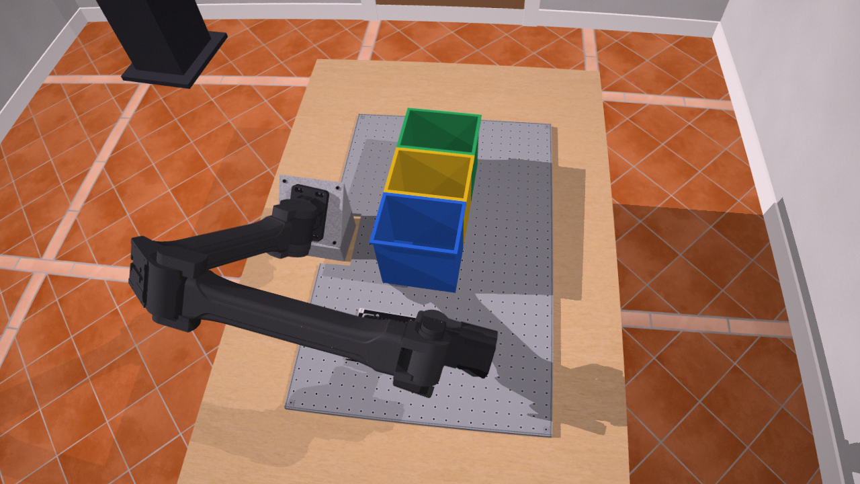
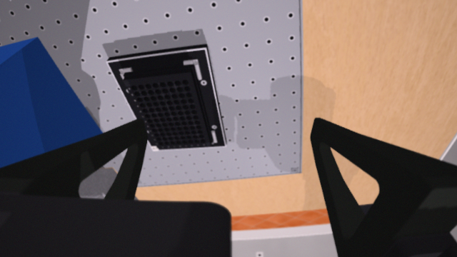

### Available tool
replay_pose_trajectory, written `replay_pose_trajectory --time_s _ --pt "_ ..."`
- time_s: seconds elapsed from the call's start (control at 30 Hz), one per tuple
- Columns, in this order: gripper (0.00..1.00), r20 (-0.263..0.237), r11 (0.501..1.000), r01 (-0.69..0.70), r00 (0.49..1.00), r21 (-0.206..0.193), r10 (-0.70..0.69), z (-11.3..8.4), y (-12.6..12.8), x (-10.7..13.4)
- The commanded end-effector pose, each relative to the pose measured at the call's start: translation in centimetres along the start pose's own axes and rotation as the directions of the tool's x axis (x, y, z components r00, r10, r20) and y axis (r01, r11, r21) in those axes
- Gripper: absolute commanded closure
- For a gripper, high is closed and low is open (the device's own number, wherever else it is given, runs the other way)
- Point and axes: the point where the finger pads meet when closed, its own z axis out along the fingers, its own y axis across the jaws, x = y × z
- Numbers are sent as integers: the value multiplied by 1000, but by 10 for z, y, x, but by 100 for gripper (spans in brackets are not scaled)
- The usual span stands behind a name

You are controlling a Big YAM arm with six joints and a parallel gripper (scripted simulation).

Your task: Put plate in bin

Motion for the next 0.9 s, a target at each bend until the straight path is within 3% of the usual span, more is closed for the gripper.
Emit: replay_pose_trajectory --time_s 0.0,0.53,0.57,0.77,0.87 --pt "0 7 1000 -3 1000 0 3 -3 -1 -1" --pt "0 7 1000 -3 1000 0 3 -3 -1 -1" --pt "0 34 999 -5 999 -36 6 -7 4 1" --pt "0 64 973 -21 997 -228 37 -6 27 9" --pt "0 87 952 -11 995 -305 39 -10 43 11"
